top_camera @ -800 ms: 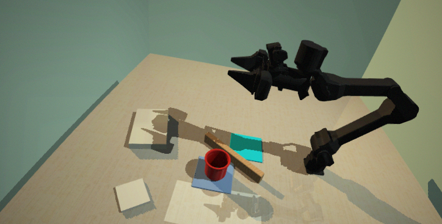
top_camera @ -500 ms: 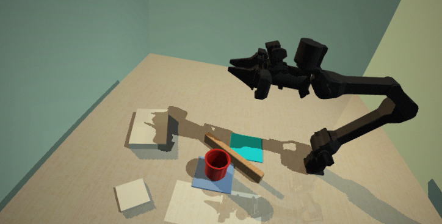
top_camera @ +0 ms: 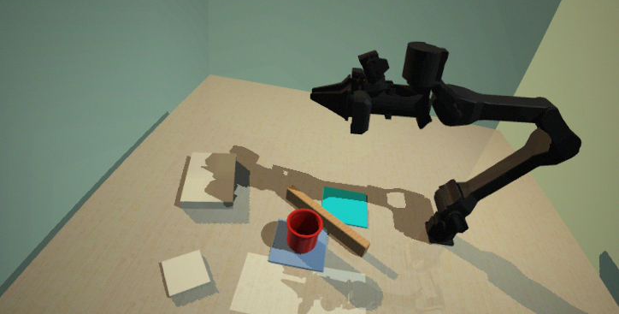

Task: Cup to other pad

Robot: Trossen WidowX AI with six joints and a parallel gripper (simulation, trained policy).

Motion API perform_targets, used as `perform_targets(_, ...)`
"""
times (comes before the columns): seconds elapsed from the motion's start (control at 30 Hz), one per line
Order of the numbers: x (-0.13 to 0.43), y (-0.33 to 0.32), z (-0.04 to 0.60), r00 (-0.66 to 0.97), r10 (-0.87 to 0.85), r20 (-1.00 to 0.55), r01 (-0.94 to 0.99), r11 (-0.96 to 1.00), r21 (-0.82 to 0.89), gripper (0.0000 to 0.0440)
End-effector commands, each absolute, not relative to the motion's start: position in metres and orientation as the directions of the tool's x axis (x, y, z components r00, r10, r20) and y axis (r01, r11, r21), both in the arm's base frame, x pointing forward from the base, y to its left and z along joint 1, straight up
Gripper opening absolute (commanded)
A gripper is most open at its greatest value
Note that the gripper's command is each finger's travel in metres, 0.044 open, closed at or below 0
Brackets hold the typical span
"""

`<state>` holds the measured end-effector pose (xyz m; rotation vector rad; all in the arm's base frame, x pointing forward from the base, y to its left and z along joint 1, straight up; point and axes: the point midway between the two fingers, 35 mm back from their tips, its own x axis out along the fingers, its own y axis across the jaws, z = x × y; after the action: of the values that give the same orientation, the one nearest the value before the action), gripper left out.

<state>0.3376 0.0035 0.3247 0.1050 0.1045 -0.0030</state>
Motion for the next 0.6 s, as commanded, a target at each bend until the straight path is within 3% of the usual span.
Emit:
perform_targets(0.0,0.343,0.007,0.324,0.991,0.010,-0.137,0.008,0.991,0.132,0.0122)
perform_targets(0.57,0.363,0.026,0.318,0.949,0.054,-0.312,0.035,0.961,0.273,0.0105)
